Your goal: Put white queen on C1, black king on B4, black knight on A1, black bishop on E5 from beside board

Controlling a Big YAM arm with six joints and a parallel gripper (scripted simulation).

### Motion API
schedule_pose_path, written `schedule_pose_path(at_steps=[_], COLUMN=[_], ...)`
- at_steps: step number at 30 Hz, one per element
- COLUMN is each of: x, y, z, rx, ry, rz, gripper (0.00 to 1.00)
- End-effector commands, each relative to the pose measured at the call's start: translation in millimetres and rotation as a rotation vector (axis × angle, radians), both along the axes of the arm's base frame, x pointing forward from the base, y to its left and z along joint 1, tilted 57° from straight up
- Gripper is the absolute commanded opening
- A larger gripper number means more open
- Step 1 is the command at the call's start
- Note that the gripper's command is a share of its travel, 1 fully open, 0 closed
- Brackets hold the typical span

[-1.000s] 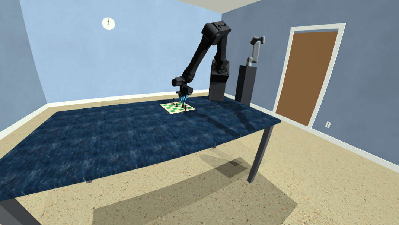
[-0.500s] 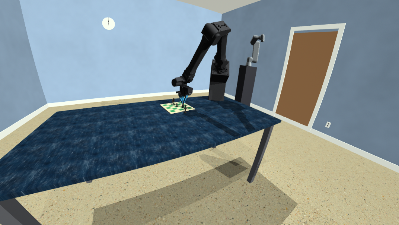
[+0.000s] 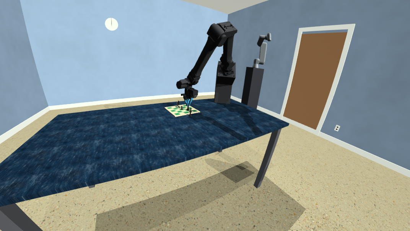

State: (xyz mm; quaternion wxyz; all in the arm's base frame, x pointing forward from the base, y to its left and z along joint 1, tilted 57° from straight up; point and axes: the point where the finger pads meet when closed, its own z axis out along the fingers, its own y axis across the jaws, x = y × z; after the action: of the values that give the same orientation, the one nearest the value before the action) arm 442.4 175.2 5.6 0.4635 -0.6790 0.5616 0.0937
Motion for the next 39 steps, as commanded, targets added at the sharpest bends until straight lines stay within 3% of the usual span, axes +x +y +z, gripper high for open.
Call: schedule_pose_path(at_steps=[1, 39], x=[6.3, 7.5], y=[-6.0, -7.4], z=[4.2, 3.9], rx=[0.01, 0.003], ry=[-0.004, -0.011], rz=[-0.024, -0.018], gripper=[0.0, 0.0])
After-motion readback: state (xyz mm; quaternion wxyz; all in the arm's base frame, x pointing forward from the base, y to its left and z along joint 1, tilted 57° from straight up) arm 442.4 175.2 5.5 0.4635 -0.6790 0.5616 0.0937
